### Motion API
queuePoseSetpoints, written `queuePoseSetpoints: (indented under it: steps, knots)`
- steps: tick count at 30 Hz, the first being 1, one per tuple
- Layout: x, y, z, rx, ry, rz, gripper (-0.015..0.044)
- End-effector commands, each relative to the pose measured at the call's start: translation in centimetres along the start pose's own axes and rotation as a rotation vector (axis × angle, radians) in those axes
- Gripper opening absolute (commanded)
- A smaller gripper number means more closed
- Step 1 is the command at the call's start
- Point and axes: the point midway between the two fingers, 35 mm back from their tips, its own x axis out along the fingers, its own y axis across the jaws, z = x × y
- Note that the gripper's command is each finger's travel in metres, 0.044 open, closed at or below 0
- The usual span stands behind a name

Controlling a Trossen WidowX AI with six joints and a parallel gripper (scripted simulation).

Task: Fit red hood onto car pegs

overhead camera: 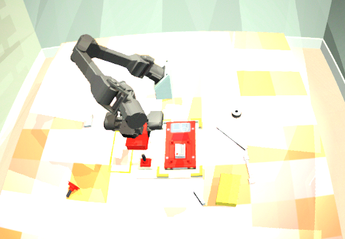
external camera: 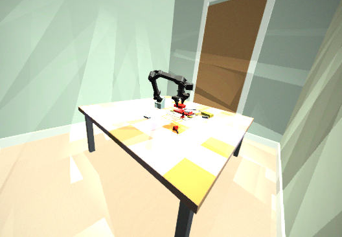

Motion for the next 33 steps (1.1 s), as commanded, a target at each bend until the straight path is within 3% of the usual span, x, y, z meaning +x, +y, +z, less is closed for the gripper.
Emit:
queuePoseSetpoints:
  steps: [1,27,33]
  knots:
    - [0.0,2.1,0.5,-0.006,0.006,0.005,0.0]
    - [0.5,13.4,0.4,-0.038,0.016,-0.026,0.0]
    - [0.6,13.6,0.4,-0.039,0.016,-0.027,0.0]
